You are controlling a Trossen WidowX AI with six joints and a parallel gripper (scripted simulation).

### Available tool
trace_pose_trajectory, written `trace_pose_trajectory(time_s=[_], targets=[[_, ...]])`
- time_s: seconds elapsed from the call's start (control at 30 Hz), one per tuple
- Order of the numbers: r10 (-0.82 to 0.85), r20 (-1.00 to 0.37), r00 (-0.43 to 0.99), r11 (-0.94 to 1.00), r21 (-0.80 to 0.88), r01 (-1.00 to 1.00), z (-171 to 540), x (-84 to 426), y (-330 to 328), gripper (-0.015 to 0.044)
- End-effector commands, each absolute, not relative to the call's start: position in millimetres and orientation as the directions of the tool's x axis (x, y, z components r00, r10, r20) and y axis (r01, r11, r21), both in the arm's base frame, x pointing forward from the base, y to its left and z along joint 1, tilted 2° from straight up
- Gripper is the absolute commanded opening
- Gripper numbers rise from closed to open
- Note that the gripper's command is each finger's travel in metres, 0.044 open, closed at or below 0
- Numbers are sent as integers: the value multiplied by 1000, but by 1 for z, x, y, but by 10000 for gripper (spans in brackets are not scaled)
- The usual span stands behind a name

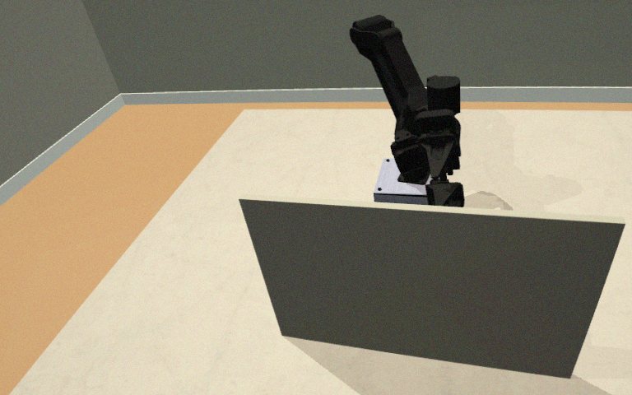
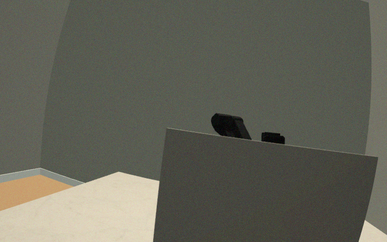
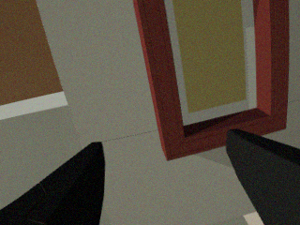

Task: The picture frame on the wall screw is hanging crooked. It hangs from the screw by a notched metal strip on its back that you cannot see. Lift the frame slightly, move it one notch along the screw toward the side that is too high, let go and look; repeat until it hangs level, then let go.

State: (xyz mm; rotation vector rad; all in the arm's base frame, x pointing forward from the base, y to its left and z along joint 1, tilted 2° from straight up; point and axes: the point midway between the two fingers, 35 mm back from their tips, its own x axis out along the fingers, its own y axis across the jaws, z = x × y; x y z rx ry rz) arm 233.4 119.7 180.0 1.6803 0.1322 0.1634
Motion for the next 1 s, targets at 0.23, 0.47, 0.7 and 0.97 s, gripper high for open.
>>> trace_pose_trajectory(time_s=[0.23, 0.47, 0.7, 0.97], targets=[[168, 45, 985, -161, 987, -18, 205, 177, 105, 260], [161, 35, 986, -186, 983, -4, 203, 158, 84, 260], [153, 47, 987, -233, 972, -10, 203, 158, 84, 260], [153, 47, 987, -233, 972, -10, 203, 158, 84, 260]])
